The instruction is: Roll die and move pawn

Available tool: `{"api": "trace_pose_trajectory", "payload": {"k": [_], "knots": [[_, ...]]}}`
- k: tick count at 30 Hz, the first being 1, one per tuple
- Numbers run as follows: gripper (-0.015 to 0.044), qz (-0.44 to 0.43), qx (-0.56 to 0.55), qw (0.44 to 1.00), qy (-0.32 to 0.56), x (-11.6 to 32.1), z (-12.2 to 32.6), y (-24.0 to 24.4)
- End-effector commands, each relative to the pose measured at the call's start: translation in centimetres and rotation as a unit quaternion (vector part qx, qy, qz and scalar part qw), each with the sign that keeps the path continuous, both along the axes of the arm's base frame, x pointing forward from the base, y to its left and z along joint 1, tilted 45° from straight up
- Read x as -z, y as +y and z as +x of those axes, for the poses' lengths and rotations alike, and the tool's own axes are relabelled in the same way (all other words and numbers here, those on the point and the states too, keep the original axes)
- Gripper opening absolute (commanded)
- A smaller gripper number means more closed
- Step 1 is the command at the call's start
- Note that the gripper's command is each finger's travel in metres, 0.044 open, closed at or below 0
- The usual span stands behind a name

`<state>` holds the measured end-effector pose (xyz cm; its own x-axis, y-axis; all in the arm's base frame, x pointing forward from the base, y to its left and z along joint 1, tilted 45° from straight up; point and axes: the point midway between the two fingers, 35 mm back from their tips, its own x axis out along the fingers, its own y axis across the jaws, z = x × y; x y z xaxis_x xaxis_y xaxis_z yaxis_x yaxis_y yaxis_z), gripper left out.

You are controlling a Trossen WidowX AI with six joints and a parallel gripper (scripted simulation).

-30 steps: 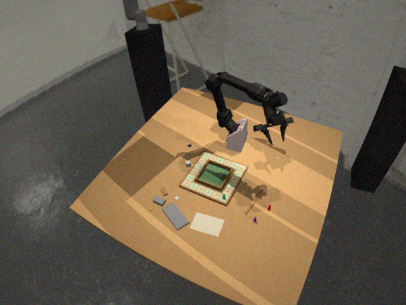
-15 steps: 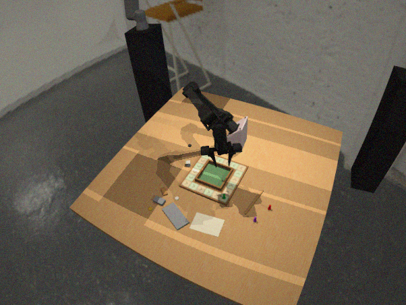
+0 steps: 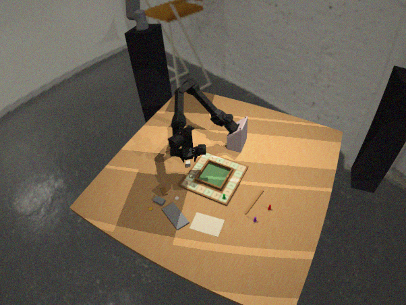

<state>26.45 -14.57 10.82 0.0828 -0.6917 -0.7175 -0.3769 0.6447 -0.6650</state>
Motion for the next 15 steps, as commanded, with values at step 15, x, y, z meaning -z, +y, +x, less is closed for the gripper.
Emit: {"api": "trace_pose_trajectory", "payload": {"k": [15], "knots": [[0.0275, -0.01, 0.027, 0.999, 0.039, 0.5, -3.5, -4.7]]}}
